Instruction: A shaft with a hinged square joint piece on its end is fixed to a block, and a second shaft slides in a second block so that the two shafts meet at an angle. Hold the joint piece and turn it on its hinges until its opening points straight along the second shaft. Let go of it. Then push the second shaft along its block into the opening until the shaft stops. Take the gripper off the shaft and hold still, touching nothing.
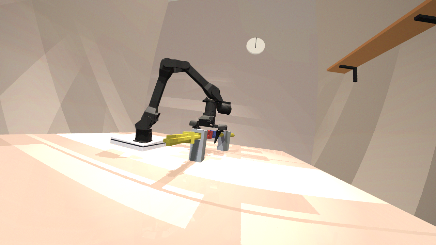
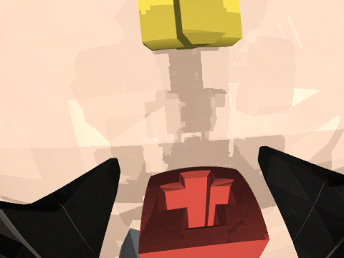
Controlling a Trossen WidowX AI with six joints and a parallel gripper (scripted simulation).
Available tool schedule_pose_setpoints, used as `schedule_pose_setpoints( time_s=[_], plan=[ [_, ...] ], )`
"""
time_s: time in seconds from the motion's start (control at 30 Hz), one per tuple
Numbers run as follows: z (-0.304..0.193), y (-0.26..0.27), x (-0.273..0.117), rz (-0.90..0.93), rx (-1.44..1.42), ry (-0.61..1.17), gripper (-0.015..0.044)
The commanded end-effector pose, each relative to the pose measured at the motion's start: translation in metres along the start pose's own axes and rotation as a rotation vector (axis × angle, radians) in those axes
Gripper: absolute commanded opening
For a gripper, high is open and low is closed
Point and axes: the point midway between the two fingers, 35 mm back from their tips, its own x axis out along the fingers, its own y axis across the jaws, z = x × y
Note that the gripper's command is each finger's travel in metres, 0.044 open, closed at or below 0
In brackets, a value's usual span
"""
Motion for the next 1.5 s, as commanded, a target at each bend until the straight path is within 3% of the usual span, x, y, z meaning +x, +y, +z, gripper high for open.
schedule_pose_setpoints(
  time_s=[0.0, 0.63, 1.47],
  plan=[
    [0.000, 0.000, 0.000, 0.000, 0.000, 0.001, 0.0440],
    [0.002, -0.001, -0.031, 0.012, -0.021, 0.100, 0.0440],
    [-0.003, 0.005, -0.120, 0.067, -0.861, 0.044, 0.0440]
  ],
)
